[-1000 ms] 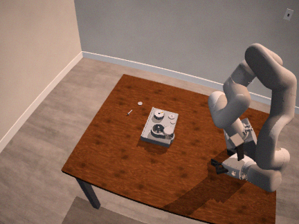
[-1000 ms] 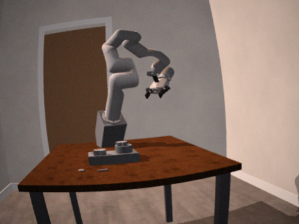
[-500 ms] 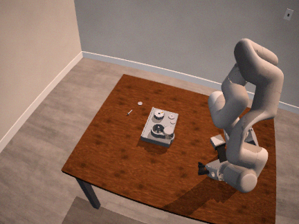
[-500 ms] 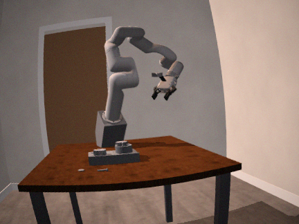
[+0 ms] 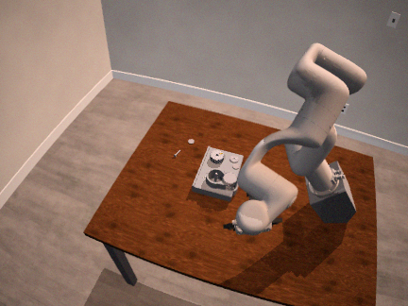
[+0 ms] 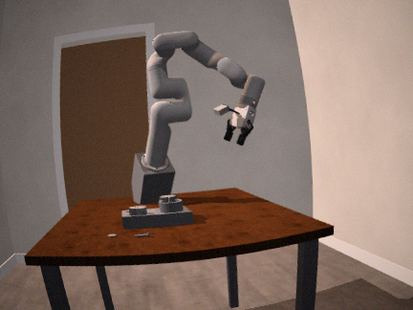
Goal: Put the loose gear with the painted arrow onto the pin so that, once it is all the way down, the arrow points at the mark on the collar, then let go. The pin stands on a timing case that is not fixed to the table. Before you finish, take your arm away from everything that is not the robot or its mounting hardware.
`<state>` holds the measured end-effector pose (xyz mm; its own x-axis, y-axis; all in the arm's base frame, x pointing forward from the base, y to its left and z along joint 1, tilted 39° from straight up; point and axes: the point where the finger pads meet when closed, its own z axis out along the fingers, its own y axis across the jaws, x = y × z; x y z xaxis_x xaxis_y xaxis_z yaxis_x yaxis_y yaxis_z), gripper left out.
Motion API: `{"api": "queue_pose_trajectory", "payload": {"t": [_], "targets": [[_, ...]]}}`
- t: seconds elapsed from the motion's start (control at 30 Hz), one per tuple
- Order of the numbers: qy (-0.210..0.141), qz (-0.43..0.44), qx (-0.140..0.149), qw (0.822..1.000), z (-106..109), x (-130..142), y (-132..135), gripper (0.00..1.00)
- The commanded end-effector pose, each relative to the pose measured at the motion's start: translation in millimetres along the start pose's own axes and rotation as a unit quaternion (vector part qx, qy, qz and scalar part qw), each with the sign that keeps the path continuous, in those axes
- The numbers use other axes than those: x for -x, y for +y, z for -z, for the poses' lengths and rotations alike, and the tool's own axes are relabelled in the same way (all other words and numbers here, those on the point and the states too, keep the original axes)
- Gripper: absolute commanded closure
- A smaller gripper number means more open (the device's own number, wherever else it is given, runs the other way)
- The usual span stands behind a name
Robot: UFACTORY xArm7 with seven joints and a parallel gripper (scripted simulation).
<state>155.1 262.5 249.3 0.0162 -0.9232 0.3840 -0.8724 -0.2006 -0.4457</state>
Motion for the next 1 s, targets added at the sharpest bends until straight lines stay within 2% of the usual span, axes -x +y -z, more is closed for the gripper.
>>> {"api": "queue_pose_trajectory", "payload": {"t": [0.0, 0.03, 0.07, 0.13, 0.17, 0.2, 0.23, 0.3, 0.33, 0.4, 0.43, 0.53, 0.57, 0.63, 0.67, 0.77, 0.8, 0.9, 0.93, 0.97], "targets": [[-0.096, -0.057, 0.043, 0.993, -12, -11, -54, 0.0], [-0.096, -0.057, 0.043, 0.993, -12, -11, -54, 0.0], [-0.125, -0.086, 0.054, 0.987, -19, -21, -74, 0.0], [-0.125, -0.086, 0.054, 0.987, -19, -21, -74, 0.0], [-0.153, -0.117, 0.064, 0.979, -28, -34, -94, 0.0], [-0.153, -0.117, 0.064, 0.979, -28, -34, -94, 0.0], [-0.179, -0.15, 0.072, 0.97, -37, -47, -109, 0.0], [-0.179, -0.15, 0.072, 0.97, -39, -49, -112, 0.0], [-0.202, -0.184, 0.078, 0.959, -51, -65, -128, 0.0], [-0.202, -0.184, 0.078, 0.959, -51, -66, -130, 0.0], [-0.222, -0.22, 0.081, 0.947, -65, -85, -145, 0.0], [-0.222, -0.22, 0.081, 0.947, -65, -85, -145, 0.0], [-0.239, -0.255, 0.083, 0.933, -80, -105, -158, 0.0], [-0.239, -0.255, 0.083, 0.933, -80, -105, -158, 0.0], [-0.253, -0.291, 0.084, 0.919, -96, -127, -168, 0.0], [-0.253, -0.291, 0.084, 0.919, -96, -127, -168, 0.0], [-0.263, -0.326, 0.083, 0.904, -113, -149, -176, 0.0], [-0.263, -0.326, 0.083, 0.904, -113, -149, -176, 0.0], [-0.271, -0.36, 0.082, 0.889, -130, -172, -181, 0.0], [-0.271, -0.36, 0.082, 0.889, -130, -172, -181, 0.0]]}}
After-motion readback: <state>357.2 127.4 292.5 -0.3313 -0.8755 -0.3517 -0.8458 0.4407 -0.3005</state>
